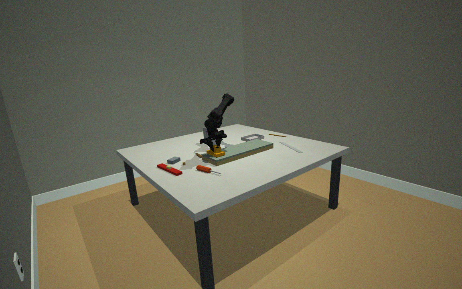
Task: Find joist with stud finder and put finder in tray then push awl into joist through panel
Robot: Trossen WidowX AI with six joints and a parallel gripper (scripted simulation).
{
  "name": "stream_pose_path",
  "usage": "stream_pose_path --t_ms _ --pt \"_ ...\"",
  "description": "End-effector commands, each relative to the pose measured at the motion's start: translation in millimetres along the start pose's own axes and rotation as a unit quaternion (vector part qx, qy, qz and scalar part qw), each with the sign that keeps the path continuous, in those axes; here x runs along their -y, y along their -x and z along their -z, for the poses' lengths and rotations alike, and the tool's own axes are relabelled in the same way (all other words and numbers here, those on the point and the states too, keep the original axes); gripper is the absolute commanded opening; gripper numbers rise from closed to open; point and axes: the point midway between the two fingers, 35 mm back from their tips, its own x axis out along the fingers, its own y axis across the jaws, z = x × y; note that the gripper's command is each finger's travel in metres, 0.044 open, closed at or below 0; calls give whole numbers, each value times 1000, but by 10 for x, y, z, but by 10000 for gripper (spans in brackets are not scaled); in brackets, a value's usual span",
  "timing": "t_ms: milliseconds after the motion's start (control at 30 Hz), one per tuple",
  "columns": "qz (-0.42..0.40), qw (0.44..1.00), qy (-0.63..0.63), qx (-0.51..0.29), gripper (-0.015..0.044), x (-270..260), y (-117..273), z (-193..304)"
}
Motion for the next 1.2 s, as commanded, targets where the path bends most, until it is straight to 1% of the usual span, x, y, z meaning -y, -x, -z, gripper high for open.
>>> stream_pose_path --t_ms 0,167,267,833,1033,1167 --pt "0 1000 0 0 0 -9 0 -2" --pt "0 1000 0 0 0 -7 8 -5" --pt "1 1000 0 0 0 6 79 -35" --pt "3 1000 1 -2 0 46 935 -263" --pt "3 1000 2 -2 0 32 969 -274" --pt "5 1000 21 -6 0 -129 953 -356"
